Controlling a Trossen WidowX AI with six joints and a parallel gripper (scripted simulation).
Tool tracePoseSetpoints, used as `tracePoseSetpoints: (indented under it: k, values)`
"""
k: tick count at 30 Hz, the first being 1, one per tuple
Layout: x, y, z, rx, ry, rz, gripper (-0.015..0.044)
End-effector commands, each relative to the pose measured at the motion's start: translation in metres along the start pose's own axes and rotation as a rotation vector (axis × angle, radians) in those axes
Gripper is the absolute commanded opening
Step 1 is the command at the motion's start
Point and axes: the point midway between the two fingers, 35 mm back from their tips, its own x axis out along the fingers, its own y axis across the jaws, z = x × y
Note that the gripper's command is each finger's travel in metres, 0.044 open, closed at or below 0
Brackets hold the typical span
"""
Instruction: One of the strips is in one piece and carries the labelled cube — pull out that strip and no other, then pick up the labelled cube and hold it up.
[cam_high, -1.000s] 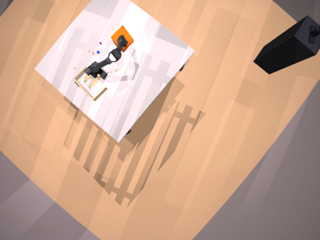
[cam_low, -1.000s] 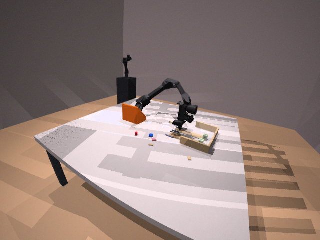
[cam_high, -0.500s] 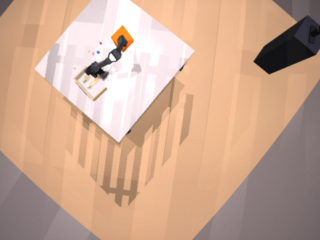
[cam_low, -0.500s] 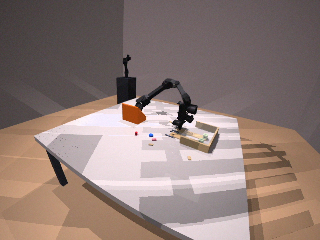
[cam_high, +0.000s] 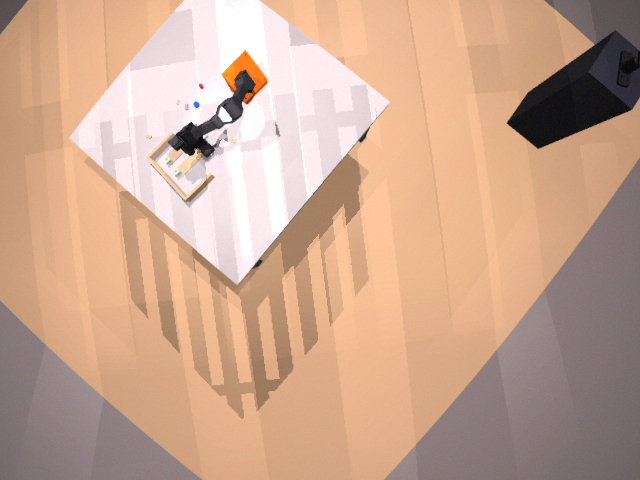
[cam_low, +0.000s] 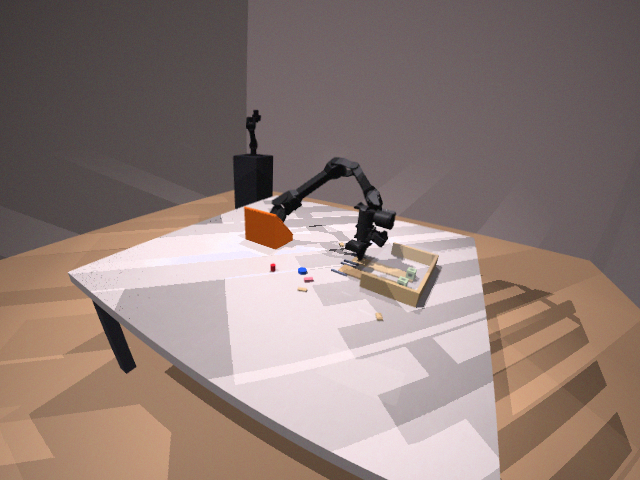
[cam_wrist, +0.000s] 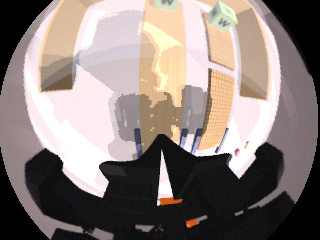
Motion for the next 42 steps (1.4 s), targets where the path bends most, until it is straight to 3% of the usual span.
tracePoseSetpoints:
  k: [1,20,42]
  values:
    - [0.004,0.000,0.000,0.005,0.006,0.007,0.0000]
    - [0.006,0.001,0.000,0.005,0.006,0.007,0.0000]
    - [0.006,0.000,-0.033,0.006,0.007,0.007,0.0000]
